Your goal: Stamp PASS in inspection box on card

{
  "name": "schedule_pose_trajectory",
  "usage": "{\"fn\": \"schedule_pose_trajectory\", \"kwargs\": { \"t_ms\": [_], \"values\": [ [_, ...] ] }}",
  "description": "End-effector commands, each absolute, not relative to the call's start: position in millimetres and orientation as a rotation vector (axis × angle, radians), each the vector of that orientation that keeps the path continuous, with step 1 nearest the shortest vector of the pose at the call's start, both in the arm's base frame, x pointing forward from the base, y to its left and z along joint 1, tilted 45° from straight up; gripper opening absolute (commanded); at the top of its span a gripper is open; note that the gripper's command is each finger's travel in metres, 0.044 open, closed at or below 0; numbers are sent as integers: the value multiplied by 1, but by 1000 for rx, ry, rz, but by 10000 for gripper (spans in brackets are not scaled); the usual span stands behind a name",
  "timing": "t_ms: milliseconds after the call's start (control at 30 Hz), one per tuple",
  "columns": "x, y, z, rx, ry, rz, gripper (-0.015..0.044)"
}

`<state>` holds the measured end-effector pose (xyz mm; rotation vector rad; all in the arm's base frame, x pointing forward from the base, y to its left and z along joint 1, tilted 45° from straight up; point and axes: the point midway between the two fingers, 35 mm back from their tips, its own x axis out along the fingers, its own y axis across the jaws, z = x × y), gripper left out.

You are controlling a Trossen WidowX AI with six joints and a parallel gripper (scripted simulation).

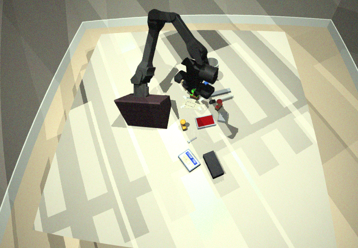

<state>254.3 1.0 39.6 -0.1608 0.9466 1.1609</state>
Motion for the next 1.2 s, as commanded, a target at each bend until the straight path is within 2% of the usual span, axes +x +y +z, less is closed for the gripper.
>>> {"fn": "schedule_pose_trajectory", "kwargs": {
  "t_ms": [0, 1167],
  "values": [
    [266, -8, 37, -170, 948, 1158, 0],
    [368, -90, -27, -183, 942, 1156, 0]
  ]
}}
